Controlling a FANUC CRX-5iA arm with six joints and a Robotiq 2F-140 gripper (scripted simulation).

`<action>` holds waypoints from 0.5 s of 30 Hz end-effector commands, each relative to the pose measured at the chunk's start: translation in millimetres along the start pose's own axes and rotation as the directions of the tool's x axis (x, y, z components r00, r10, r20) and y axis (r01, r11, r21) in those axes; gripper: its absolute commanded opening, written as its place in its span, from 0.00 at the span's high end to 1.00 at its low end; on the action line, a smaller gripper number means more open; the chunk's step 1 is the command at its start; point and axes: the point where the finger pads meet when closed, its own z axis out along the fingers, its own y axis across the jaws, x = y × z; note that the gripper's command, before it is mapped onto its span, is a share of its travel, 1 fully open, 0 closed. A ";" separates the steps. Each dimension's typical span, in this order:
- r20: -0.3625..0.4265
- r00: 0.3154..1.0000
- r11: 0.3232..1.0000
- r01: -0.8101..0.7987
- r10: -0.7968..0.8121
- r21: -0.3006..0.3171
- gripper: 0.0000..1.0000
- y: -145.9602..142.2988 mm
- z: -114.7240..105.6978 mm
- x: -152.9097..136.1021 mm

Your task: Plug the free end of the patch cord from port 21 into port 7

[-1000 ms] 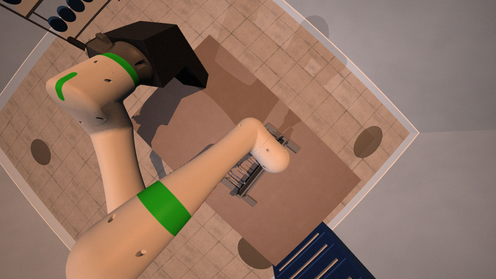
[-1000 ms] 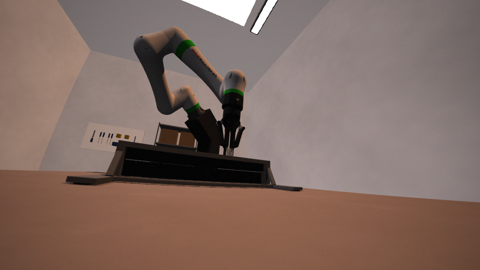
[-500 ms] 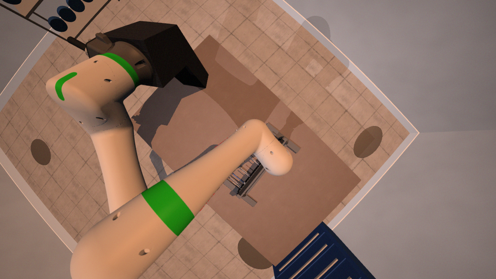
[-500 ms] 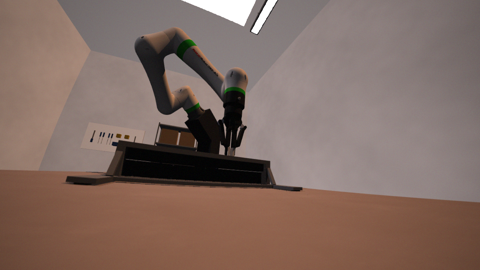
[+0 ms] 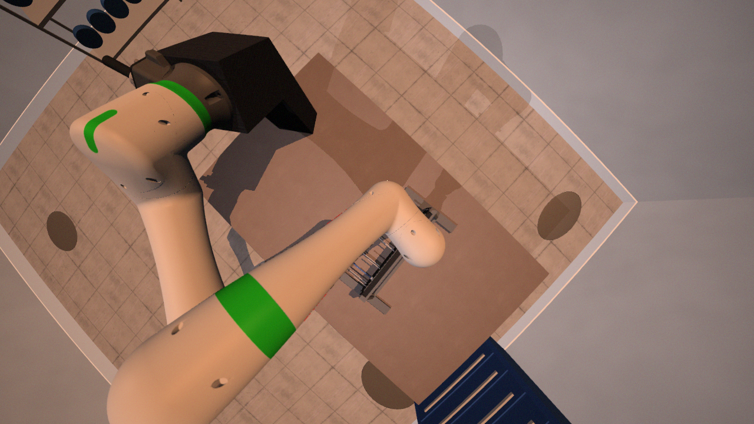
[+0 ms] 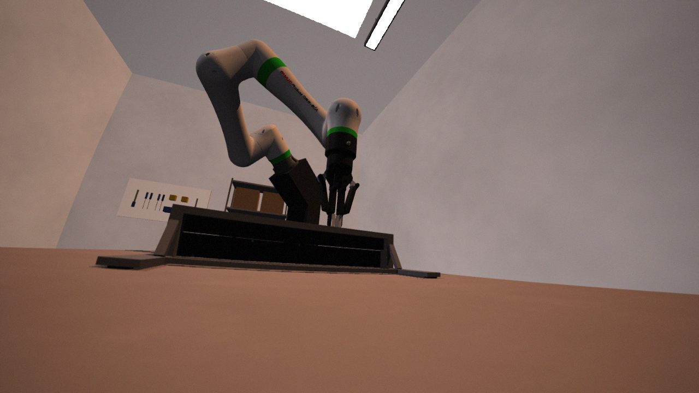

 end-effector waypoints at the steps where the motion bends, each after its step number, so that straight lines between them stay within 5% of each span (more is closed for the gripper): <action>1: 0.000 1.000 1.000 0.000 0.000 0.000 1.00 -0.2 -0.2 0.4; 15: 0.000 1.000 1.000 0.000 0.000 0.000 1.00 -0.2 -0.2 2.1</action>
